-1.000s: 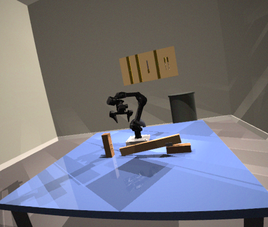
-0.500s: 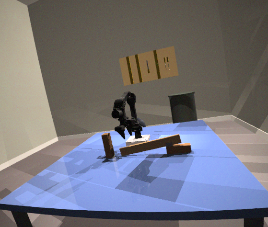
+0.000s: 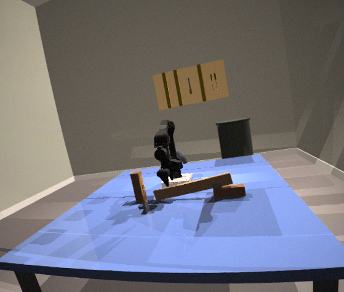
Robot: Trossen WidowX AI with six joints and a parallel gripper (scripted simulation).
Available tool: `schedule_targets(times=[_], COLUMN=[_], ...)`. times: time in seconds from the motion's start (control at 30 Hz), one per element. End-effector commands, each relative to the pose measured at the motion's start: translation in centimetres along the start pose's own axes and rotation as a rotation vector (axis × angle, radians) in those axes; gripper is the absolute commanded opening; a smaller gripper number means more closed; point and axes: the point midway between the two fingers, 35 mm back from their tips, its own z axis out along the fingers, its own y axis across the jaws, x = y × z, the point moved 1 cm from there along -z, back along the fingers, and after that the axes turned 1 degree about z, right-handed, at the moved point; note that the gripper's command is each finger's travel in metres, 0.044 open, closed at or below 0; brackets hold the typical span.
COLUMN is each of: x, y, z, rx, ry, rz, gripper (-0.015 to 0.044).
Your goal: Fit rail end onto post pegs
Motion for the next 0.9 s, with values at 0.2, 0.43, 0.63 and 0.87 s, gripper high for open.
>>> schedule_targets(times=[0.2, 0.43, 0.63, 0.87], x=[-0.1, -0.1, -0.1, -0.1], y=[-0.1, -0.2, -0.2, -0.1], z=[1.7, 2.9, 3.9, 5.0], rx=[-0.005, -0.005, -0.005, -0.005], ry=[0.007, 0.007, 0.007, 0.007], rz=[-0.009, -0.01, -0.01, -0.01], gripper=[0.044, 0.044, 0.044, 0.044])
